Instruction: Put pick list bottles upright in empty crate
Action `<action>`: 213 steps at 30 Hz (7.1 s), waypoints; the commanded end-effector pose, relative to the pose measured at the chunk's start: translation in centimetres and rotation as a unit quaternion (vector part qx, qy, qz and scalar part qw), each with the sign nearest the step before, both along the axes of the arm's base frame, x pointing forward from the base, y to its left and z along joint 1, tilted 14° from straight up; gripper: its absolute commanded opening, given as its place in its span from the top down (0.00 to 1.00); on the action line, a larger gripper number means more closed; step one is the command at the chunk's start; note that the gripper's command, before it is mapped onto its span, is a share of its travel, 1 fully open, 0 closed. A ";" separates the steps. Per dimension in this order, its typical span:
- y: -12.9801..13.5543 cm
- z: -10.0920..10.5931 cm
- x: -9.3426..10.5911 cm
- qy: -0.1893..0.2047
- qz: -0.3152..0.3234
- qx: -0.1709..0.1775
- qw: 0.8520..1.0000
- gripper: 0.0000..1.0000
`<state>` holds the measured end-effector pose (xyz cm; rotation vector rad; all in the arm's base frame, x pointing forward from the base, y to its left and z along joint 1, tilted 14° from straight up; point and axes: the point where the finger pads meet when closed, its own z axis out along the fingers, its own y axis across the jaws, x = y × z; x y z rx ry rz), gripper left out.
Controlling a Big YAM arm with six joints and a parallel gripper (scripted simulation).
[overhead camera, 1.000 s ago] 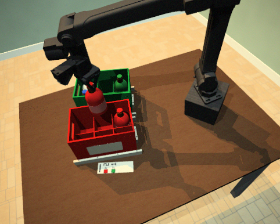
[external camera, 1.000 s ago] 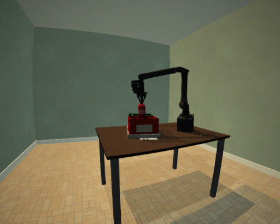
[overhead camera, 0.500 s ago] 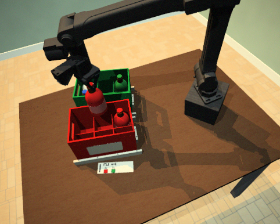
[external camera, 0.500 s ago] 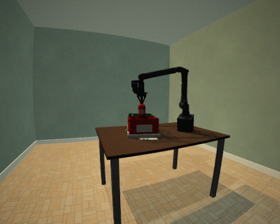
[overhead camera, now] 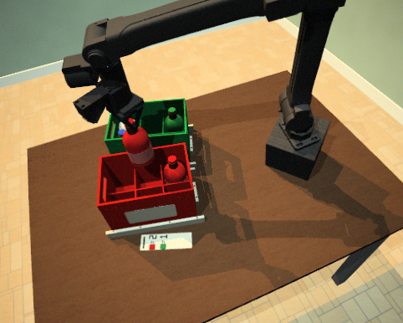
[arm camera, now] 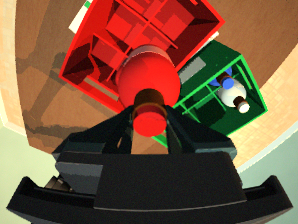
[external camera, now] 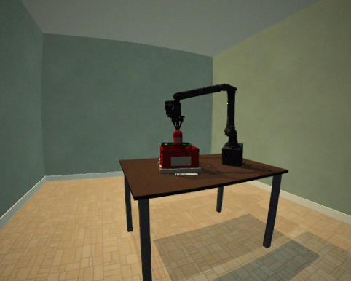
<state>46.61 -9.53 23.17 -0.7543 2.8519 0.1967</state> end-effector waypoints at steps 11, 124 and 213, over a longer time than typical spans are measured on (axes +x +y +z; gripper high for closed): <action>-1.0 4.8 2.1 -0.047 -0.004 -0.014 0.999 1.00; 0.8 -4.5 1.6 -0.037 -0.006 -0.009 0.999 1.00; 1.8 -10.4 4.0 -0.056 -0.006 -0.012 0.998 1.00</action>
